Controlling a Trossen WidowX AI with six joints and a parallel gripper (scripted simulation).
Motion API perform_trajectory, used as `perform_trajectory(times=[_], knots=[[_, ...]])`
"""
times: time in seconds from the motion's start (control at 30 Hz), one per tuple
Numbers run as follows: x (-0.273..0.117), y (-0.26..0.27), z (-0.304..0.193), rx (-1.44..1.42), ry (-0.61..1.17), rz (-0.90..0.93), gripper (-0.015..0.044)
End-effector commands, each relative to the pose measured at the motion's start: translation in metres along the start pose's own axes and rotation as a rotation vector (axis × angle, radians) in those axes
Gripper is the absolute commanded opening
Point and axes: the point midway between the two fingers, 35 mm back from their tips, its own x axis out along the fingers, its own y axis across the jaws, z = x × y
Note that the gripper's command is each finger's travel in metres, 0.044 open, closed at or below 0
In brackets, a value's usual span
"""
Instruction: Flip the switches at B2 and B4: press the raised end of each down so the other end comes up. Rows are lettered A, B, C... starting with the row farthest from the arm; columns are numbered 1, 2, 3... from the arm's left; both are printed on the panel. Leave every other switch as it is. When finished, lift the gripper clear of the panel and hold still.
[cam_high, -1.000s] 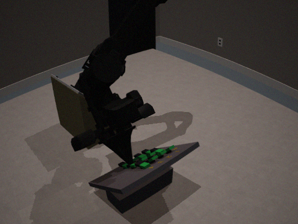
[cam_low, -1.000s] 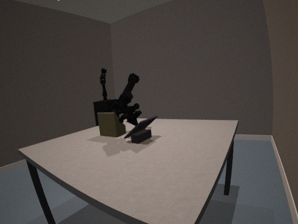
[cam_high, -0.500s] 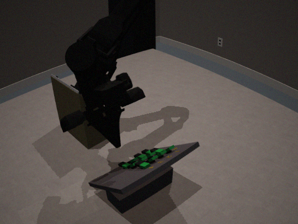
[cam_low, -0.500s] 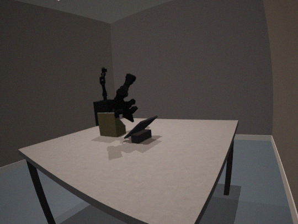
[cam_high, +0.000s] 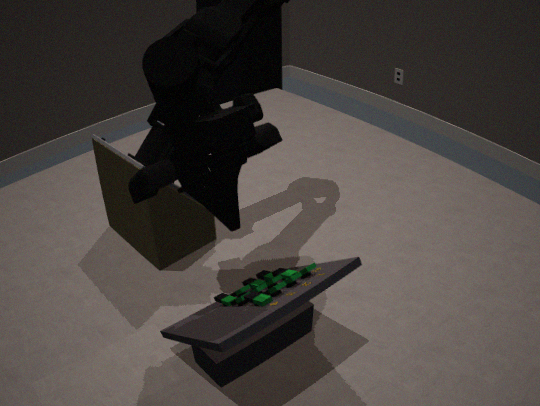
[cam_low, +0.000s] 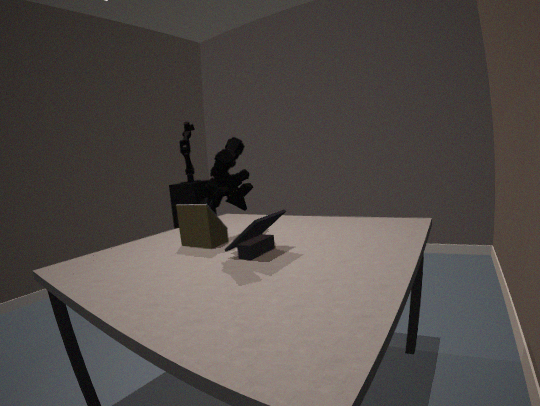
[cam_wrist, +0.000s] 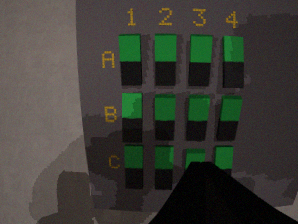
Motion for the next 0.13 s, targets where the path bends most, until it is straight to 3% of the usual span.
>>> perform_trajectory(times=[0.0, 0.1], knots=[[0.0003, 0.0035, -0.0029, 0.016, 0.005, 0.007, 0.0], [0.0003, 0.0035, -0.0029, 0.016, 0.005, 0.007, 0.0]])
